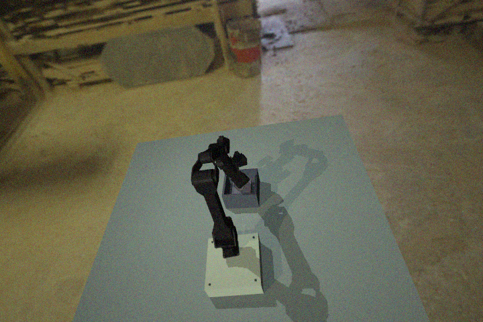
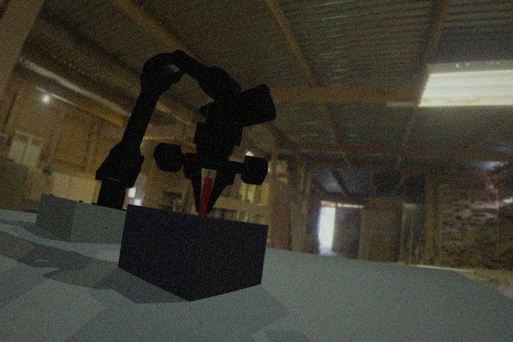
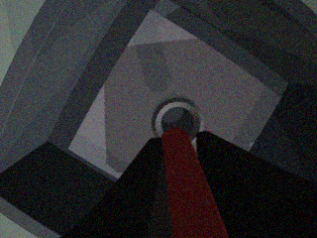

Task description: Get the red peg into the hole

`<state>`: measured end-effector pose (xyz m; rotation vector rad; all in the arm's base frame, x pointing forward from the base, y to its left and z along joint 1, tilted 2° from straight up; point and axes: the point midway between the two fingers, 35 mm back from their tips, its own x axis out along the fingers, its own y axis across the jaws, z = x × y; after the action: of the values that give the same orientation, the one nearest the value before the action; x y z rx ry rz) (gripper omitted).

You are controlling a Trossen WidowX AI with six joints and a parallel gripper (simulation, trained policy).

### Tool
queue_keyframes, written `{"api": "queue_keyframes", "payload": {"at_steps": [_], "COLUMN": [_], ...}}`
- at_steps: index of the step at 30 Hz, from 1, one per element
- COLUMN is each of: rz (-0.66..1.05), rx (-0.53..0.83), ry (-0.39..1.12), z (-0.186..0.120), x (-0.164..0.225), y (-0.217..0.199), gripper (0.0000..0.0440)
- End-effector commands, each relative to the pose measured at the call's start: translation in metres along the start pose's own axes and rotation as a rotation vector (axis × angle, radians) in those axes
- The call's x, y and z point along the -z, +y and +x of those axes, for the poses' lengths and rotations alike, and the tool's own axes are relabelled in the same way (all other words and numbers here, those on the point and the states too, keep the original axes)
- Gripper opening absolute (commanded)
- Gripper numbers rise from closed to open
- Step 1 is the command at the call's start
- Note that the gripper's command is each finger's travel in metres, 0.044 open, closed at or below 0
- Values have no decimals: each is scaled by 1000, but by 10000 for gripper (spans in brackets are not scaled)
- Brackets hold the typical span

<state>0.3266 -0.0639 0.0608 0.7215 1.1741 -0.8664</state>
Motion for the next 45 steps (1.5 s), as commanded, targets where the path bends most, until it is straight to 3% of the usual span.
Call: {"api": "queue_keyframes", "payload": {"at_steps": [1, 6, 9, 14, 23, 34, 45], "rz": [-10, -38, -51, -59, -77, -42, -40], "rx": [8, 30, 45, 33, 15, -26, -28], "ry": [17, 38, 43, 22, -25, -138, -144], "z": [11, 24, 28, 31, 31, 23, 22], "x": [-1, -1, -4, -20, -50, -96, -98], "y": [-1, -5, -4, 5, 17, 24, 25], "gripper": [26, 139, 151, 272, 440, 440, 440]}}
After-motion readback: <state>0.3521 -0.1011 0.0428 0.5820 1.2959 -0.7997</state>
